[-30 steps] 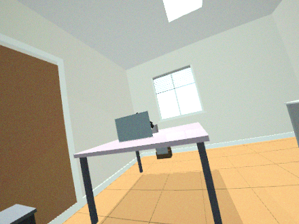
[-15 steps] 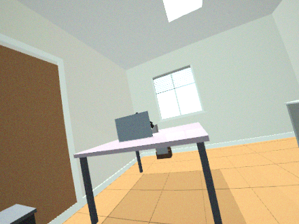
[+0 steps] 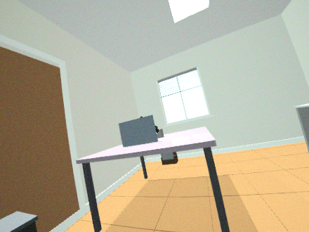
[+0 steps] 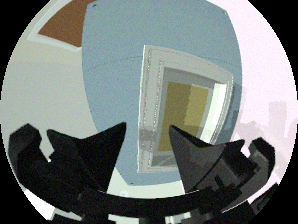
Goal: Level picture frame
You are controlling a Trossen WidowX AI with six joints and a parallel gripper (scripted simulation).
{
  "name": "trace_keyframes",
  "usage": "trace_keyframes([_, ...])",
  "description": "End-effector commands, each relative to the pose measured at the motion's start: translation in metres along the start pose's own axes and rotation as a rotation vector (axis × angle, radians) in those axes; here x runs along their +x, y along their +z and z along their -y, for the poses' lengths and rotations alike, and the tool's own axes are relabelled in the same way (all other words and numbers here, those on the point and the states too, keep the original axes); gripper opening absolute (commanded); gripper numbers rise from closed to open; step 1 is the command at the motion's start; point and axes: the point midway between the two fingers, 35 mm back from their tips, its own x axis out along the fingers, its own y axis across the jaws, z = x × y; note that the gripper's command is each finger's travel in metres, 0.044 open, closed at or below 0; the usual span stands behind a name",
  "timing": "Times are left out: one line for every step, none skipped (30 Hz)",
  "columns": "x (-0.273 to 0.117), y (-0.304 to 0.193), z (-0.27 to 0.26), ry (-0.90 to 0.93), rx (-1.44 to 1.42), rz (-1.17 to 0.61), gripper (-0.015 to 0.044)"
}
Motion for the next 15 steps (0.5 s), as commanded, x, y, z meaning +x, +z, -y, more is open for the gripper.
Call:
trace_keyframes([0.0001, -0.0001, -0.0008, 0.004, -0.003, -0.002, 0.026])
trace_keyframes([0.0001, -0.0001, -0.0008, 0.004, -0.003, -0.002, 0.026])
trace_keyframes([0.0001, -0.0001, -0.0008, 0.004, -0.003, -0.002, 0.026])
trace_keyframes([0.0001, -0.0001, -0.0008, 0.004, -0.003, -0.002, 0.026])
trace_keyframes([0.0001, -0.0001, -0.0008, 0.004, -0.003, -0.002, 0.026])
trace_keyframes([0.0001, -0.0001, -0.0008, 0.004, -0.003, -0.002, 0.026])
trace_keyframes([0.0001, -0.0001, -0.0008, 0.004, -0.003, -0.002, 0.026])
trace_keyframes([0.0002, -0.0001, -0.0011, 0.004, -0.003, -0.002, 0.026])
trace_keyframes([0.0002, -0.0002, -0.0013, 0.004, -0.003, -0.002, 0.026])
trace_keyframes([0.0002, -0.0002, -0.0013, 0.004, -0.003, -0.002, 0.026])
trace_keyframes([0.0002, -0.0002, -0.0013, 0.004, -0.003, -0.002, 0.026])
trace_keyframes([0.0002, -0.0002, -0.0013, 0.004, -0.003, -0.002, 0.026])
trace_keyframes([0.0002, -0.0002, -0.0013, 0.004, -0.003, -0.002, 0.0234])
trace_keyframes([0.0002, -0.0002, -0.0013, 0.004, -0.003, -0.002, 0.0208])
trace_keyframes([0.0002, -0.0002, -0.0013, 0.004, -0.003, -0.002, 0.0181])
